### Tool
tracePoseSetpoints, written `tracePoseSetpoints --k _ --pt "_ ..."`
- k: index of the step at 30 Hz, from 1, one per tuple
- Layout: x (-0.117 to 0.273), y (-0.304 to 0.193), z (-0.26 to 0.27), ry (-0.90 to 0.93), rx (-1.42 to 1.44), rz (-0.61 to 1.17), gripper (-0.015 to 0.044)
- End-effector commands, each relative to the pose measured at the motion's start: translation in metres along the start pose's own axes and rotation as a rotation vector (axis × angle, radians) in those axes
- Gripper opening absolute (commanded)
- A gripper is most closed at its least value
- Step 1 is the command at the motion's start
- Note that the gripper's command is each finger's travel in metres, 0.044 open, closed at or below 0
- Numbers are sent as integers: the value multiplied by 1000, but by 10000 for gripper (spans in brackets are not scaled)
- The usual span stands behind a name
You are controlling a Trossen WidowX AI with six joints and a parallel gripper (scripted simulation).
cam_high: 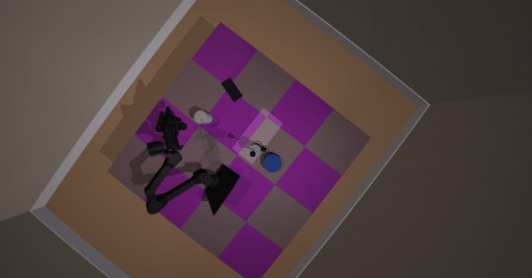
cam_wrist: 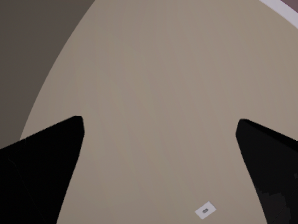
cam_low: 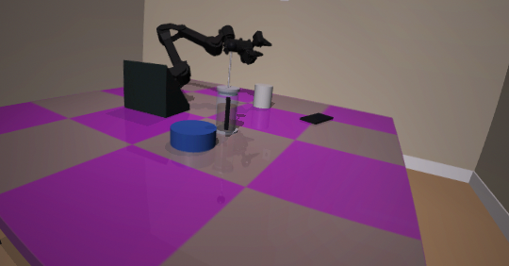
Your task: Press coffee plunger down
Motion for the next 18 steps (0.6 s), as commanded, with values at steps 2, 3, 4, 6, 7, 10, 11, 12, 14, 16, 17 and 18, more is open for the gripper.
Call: tracePoseSetpoints --k 2,3,4,6,7,10,11,12,14,16,17,18 --pt "-2 4 3 8 -28 -24 440" --pt "-3 7 6 13 -45 -45 440" --pt "-4 10 9 19 -72 -65 440" --pt "-7 20 19 45 -157 -128 440" --pt "-9 26 25 64 -216 -167 440" --pt "-11 49 53 166 -447 -303 440" --pt "-10 57 63 213 -539 -347 440" --pt "-8 65 74 265 -631 -386 440" --pt "-2 80 97 380 -795 -452 440" --pt "6 88 113 478 -927 -470 440" --pt "10 92 120 523 -995 -481 440" --pt "14 97 129 579 -1067 -488 440"
Point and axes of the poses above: the point midway between the two fingers, 35 mm back from their tips, its own x axis back along the fingers, its own z axis across the jaws, y = z × x, the point moved 9 cm from there along x, back along the fingers, and after that the axes turned 14 degrees about x, right-handed, at the moved point
